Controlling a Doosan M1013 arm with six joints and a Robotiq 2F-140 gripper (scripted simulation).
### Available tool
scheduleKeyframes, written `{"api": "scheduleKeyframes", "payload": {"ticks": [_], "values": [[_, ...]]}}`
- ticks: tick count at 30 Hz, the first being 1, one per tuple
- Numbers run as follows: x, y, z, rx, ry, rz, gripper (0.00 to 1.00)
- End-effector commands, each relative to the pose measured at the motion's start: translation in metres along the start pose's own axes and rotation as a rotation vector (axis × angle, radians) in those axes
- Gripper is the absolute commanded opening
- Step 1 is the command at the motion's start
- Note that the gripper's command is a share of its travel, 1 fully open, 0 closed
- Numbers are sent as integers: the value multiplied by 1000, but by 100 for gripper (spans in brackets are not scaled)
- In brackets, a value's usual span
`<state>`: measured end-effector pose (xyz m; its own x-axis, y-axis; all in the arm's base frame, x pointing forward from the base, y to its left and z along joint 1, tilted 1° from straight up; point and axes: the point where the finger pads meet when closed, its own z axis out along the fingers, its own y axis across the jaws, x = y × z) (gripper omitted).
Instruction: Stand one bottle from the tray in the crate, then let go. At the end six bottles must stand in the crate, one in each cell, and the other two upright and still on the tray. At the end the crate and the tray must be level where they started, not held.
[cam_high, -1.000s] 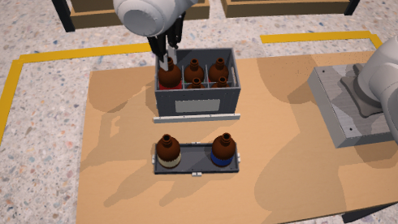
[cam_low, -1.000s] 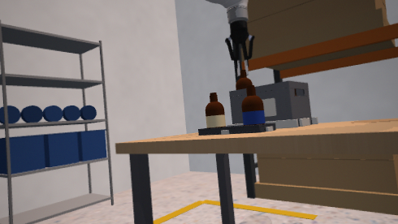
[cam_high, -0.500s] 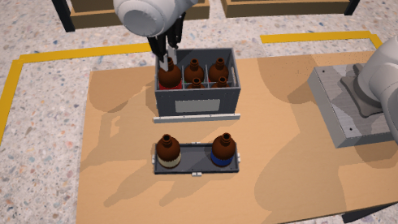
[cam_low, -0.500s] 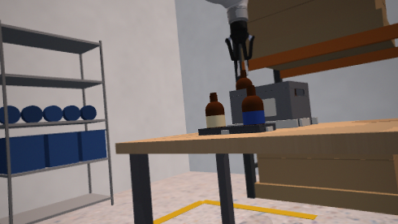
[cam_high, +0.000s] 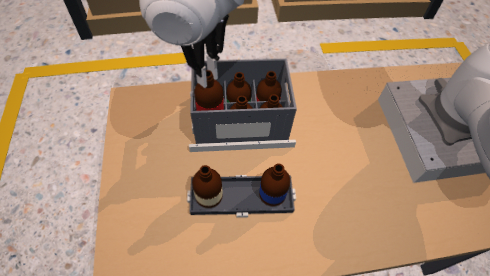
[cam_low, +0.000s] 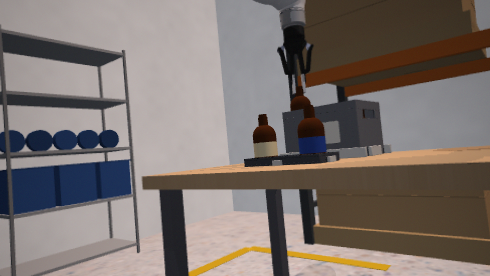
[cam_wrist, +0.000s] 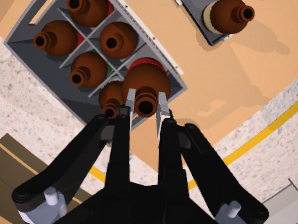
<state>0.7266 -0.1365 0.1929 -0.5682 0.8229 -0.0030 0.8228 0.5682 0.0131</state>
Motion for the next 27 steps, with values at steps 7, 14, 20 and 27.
{"api": "scheduleKeyframes", "payload": {"ticks": [7, 14, 20, 27], "values": [[-2, -2, 3, 0, 1, 0, 0], [-2, -2, 3, 0, 1, 0, 0], [-2, -2, 4, 0, 1, 0, 0], [-2, -2, 7, 0, 1, 0, 0]]}}
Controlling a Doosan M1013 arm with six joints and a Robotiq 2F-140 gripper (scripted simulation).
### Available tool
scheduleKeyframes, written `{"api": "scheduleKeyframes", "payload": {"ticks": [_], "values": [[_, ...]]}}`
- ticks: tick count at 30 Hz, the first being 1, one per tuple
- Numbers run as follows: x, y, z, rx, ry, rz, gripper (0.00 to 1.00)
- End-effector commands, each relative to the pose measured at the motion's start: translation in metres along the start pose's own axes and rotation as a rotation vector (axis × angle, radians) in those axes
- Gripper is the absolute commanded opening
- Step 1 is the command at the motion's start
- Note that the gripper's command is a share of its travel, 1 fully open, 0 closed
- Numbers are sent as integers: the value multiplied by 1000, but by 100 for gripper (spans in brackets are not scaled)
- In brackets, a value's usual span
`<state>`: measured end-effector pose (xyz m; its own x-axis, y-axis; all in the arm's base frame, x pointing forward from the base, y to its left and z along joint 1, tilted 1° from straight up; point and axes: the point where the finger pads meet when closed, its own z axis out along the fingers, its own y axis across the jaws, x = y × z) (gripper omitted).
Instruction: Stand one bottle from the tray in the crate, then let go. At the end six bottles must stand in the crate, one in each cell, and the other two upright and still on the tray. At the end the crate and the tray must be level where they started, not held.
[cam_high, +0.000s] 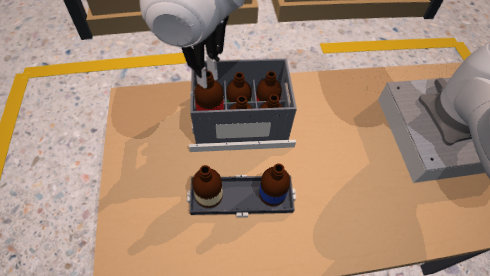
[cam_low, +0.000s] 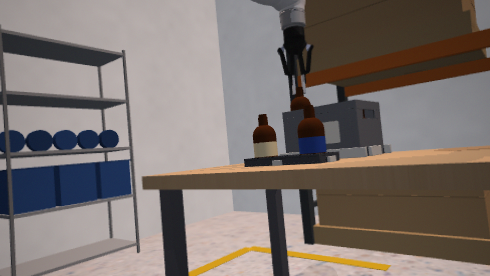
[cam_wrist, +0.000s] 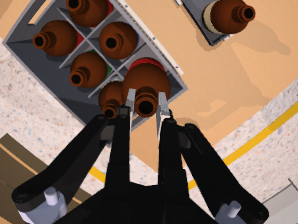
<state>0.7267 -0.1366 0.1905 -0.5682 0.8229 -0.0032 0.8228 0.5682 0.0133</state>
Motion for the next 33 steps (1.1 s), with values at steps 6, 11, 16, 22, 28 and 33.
{"api": "scheduleKeyframes", "payload": {"ticks": [6, 11, 16, 22, 28, 33], "values": [[-2, -2, 10, 1, 1, 0, 0], [-2, -2, 16, 1, 1, 0, 0], [-2, -2, 19, 1, 1, 0, 0], [-2, -2, 27, 1, 1, 0, 0], [-2, -2, 33, 1, 1, 0, 0], [-1, -1, 36, 1, 1, 0, 0]]}}
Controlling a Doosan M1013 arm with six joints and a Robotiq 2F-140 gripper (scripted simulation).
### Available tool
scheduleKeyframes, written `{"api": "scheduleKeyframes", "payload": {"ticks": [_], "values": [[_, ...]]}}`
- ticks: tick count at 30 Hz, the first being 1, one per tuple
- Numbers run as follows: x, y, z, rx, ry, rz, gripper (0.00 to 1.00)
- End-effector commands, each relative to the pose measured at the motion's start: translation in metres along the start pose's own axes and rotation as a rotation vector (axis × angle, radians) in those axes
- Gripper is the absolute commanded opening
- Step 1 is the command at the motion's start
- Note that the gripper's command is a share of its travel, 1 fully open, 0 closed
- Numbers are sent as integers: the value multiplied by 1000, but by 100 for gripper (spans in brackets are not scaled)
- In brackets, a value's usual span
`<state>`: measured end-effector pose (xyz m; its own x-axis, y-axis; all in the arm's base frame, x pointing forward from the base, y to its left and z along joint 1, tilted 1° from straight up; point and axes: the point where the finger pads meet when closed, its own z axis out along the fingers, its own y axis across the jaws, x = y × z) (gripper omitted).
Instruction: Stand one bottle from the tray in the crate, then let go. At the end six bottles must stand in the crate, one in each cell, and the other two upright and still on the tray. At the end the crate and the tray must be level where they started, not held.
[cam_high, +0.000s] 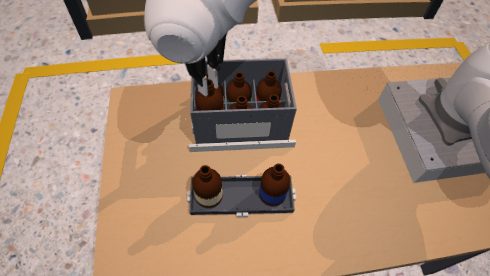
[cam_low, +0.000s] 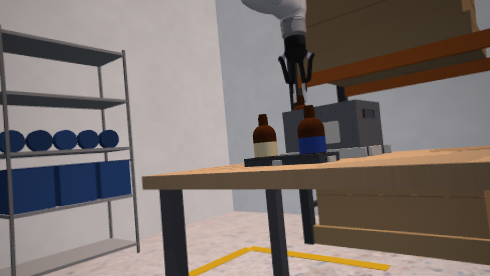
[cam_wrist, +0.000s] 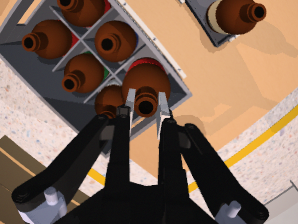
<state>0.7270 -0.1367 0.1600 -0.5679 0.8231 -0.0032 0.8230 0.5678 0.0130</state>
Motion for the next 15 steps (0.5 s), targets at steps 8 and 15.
{"api": "scheduleKeyframes", "payload": {"ticks": [8, 15], "values": [[-1, -1, 9, 0, 1, 0, 0], [-1, -1, 10, 0, 1, 0, 0]]}}
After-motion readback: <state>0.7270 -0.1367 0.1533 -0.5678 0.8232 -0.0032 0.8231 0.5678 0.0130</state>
